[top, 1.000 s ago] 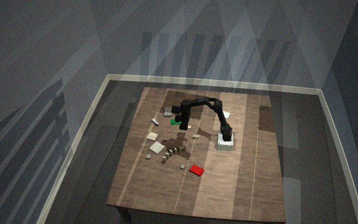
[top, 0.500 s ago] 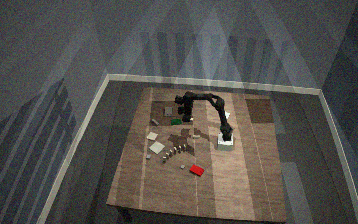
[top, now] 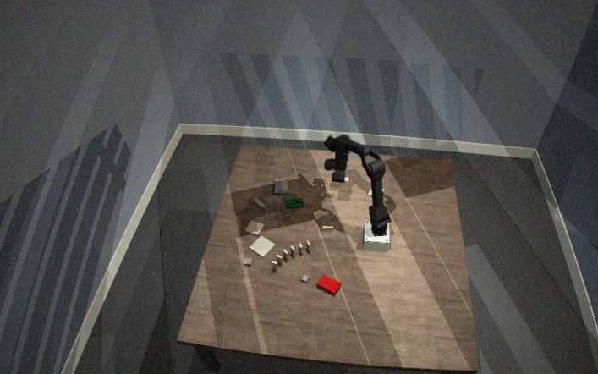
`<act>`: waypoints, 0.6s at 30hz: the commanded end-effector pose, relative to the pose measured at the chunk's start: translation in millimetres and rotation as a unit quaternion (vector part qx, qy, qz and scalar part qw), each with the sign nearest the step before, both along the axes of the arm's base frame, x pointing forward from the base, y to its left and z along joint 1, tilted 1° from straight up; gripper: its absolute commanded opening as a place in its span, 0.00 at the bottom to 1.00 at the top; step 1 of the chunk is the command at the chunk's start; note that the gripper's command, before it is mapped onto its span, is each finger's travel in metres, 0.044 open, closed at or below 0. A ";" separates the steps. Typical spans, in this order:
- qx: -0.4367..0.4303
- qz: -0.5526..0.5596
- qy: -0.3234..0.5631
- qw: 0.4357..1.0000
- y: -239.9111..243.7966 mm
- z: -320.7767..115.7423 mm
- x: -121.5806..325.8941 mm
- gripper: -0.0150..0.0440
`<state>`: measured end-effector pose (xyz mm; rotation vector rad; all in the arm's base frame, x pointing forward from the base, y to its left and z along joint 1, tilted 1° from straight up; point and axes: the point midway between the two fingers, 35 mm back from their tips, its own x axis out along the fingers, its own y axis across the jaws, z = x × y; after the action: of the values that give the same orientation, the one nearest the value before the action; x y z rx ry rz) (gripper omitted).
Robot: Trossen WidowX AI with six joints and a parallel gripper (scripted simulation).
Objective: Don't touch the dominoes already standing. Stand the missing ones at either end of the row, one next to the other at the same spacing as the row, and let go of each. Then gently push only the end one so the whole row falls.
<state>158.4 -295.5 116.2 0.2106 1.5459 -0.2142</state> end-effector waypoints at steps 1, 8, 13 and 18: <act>-0.006 0.009 -0.005 1.000 -3.1 2.7 -6.6 0.44; -0.022 -0.028 -0.082 0.996 -19.3 -17.8 2.1 0.44; -0.035 -0.052 -0.142 0.988 -31.3 -30.7 7.0 0.44; -0.048 -0.072 -0.201 0.976 -42.2 -40.9 10.1 0.44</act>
<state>167.2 -330.1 81.8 0.2572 1.2077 -0.3137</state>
